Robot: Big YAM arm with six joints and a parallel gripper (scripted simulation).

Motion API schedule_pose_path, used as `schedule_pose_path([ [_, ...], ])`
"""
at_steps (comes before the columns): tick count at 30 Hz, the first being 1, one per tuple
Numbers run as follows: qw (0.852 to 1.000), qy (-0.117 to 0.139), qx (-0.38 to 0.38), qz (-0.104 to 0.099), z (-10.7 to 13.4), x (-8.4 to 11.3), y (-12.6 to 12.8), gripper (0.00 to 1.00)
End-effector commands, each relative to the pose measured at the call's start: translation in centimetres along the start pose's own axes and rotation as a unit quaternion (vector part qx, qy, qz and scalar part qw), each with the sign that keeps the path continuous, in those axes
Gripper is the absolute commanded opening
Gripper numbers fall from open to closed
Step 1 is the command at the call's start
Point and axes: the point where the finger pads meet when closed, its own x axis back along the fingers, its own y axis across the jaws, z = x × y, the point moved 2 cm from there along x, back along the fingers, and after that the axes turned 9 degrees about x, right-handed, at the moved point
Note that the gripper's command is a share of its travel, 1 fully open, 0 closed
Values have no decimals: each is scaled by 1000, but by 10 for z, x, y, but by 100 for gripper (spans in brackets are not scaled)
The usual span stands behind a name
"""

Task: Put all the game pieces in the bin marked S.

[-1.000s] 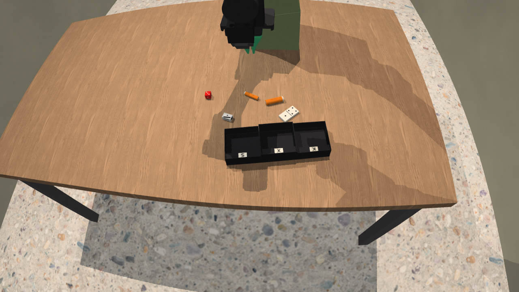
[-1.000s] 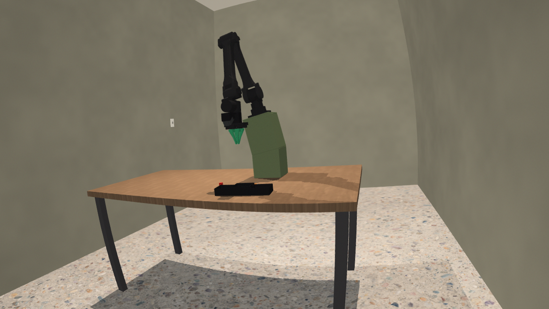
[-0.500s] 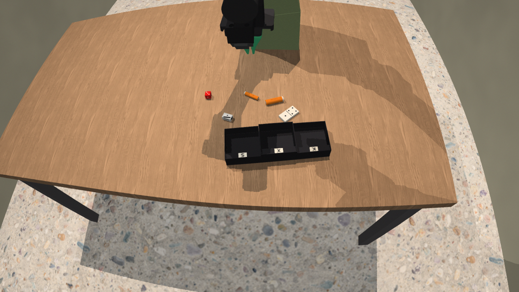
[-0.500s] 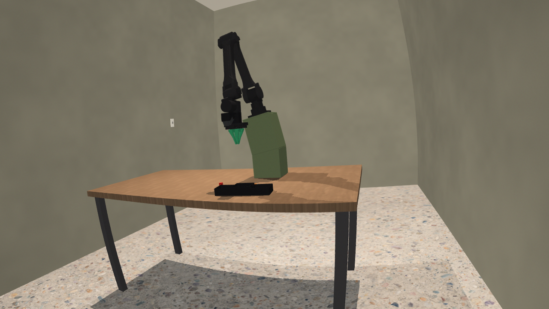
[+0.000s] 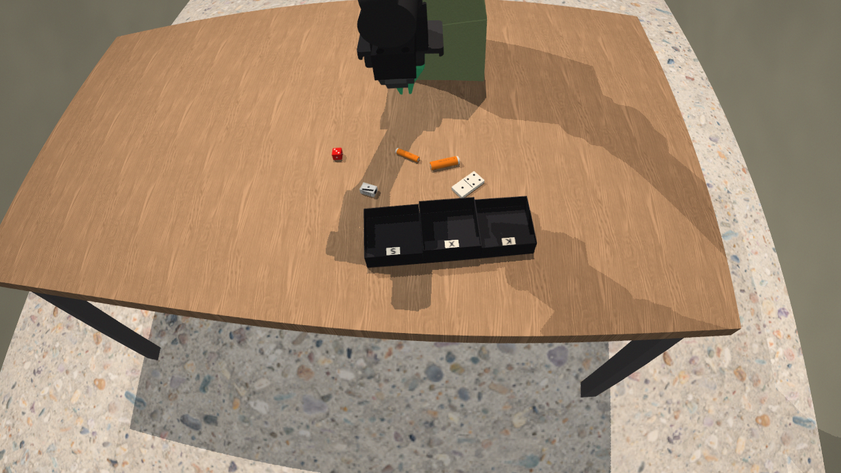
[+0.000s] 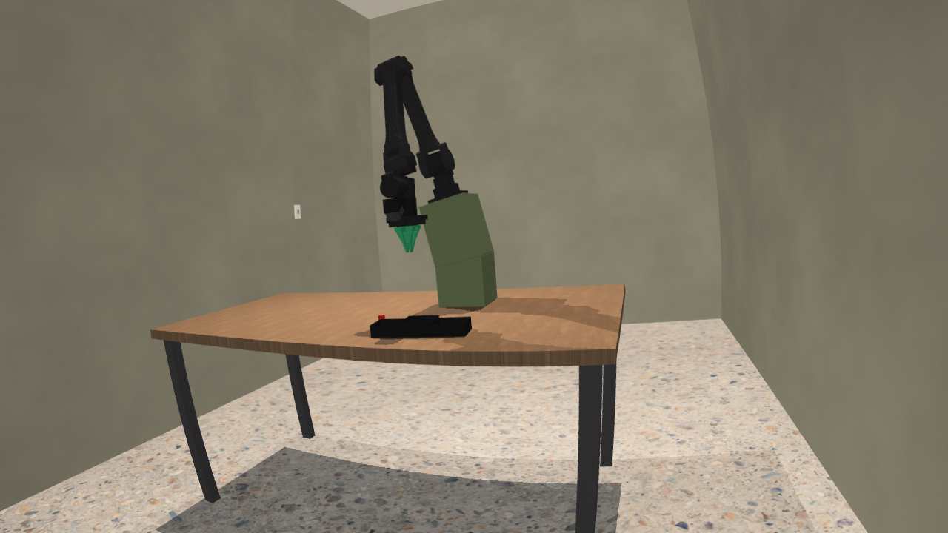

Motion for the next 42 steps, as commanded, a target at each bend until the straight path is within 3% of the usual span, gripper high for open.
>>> schedule_pose_path([
  [1,999,-14,34,3,-34,-23,-16,9],
  [7,999,-13,34,3,-63,-61,-29,9],
  [9,999,-13,34,3,-63,-61,-29,9],
  [21,999,-2,37,-1,-119,-136,-54,9],
  [26,999,-3,40,0,-122,-136,-52,9],
  [27,999,-12,48,3,-125,-119,-47,9],
  [42,999,-24,42,7,-141,-112,-51,9],
])
